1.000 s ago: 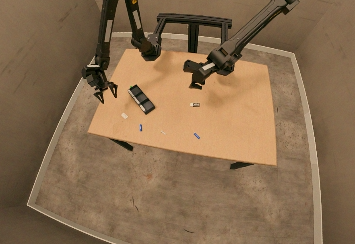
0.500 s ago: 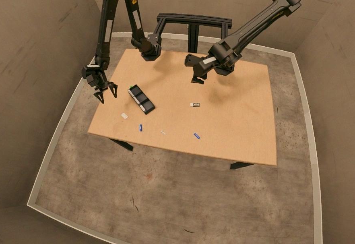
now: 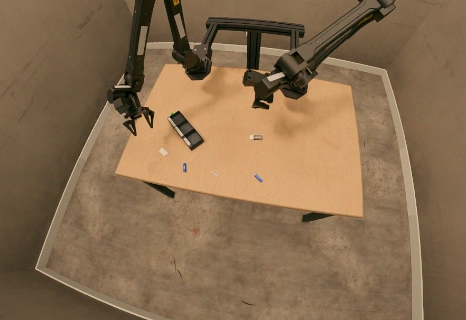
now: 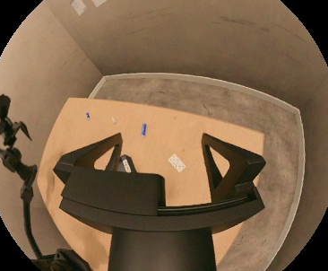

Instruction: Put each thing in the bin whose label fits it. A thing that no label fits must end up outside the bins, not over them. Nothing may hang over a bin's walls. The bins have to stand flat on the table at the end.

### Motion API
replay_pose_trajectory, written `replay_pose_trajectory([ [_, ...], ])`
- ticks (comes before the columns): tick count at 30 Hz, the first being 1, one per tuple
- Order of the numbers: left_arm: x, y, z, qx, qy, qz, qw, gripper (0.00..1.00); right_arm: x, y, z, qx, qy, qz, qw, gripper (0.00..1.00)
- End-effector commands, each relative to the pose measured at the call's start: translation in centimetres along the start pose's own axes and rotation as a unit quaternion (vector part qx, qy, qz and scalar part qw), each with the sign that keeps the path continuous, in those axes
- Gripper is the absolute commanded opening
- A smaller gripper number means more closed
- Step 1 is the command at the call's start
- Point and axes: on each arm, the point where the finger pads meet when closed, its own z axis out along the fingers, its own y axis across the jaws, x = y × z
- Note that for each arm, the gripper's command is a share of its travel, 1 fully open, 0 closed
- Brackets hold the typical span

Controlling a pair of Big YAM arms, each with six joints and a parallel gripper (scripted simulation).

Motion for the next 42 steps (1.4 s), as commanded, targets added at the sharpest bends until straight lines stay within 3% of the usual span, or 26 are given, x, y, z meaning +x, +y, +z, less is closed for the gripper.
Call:
replay_pose_trajectory([
  [1,-2.2,1.1,-3.2,-0.027,-0.021,0.025,0.999,1.00,-0.3,-0.1,-0.1,0.001,-0.002,-0.003,1.000,1.00],
  [20,2.2,-0.5,-8.3,-0.071,0.053,0.136,0.987,1.00,-0.3,-0.1,-0.1,0.001,-0.002,-0.003,1.000,1.00],
  [32,6.7,-2.4,-12.6,-0.094,0.123,0.230,0.961,1.00,-0.3,-0.1,-0.1,0.001,-0.002,-0.003,1.000,1.00],
  [42,8.4,-3.2,-14.0,-0.099,0.149,0.261,0.949,1.00,-0.3,-0.1,-0.1,0.001,-0.002,-0.003,1.000,1.00],
])
